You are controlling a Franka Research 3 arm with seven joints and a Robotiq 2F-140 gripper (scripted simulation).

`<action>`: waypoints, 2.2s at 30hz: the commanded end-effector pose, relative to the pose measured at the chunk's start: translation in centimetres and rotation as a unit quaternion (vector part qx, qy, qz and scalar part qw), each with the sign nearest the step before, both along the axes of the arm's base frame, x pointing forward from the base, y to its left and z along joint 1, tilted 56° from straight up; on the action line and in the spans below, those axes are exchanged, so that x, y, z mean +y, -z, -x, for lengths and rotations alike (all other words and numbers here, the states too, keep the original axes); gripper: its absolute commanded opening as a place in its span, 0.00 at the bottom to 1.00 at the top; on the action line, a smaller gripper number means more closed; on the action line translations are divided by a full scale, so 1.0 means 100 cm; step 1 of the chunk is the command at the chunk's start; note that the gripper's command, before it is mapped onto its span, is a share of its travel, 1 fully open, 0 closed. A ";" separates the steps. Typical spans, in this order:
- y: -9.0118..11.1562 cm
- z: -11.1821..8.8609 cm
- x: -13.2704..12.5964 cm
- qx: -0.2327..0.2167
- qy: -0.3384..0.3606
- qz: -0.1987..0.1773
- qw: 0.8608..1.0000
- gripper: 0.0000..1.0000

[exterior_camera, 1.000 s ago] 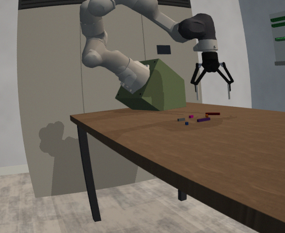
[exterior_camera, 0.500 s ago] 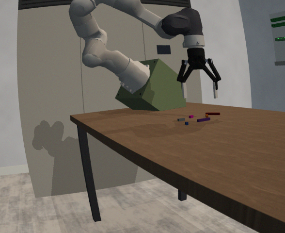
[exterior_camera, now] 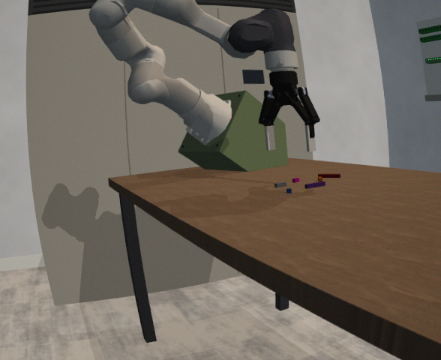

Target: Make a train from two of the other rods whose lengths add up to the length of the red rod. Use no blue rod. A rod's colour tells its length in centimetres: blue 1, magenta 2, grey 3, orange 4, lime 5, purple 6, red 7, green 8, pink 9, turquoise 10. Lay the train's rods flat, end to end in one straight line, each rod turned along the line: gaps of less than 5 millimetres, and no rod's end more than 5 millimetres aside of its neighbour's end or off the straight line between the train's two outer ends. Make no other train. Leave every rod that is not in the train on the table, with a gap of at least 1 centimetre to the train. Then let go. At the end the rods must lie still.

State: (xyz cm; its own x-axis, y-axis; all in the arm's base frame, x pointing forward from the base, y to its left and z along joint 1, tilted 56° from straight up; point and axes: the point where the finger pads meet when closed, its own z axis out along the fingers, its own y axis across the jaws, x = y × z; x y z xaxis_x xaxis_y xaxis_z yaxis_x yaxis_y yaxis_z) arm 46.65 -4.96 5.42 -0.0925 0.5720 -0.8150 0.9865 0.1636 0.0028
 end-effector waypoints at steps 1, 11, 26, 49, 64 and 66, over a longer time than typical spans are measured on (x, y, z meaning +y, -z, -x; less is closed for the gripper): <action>-0.012 0.005 -0.008 -0.072 0.042 -0.006 0.996 1.00; -0.026 0.013 -0.018 -0.107 0.068 -0.011 0.992 0.15; -0.026 0.013 -0.018 -0.107 0.068 -0.011 0.992 0.15; -0.026 0.013 -0.018 -0.107 0.068 -0.011 0.992 0.15; -0.021 0.011 -0.025 -0.107 0.068 -0.011 0.992 0.15; -0.020 0.011 -0.027 -0.107 0.068 -0.011 0.992 0.15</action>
State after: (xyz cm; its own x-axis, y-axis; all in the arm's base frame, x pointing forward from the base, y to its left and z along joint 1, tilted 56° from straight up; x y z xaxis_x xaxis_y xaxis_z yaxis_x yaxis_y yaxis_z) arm 45.51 -7.29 7.68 0.1550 0.5832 -0.7974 0.9769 0.0299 0.2118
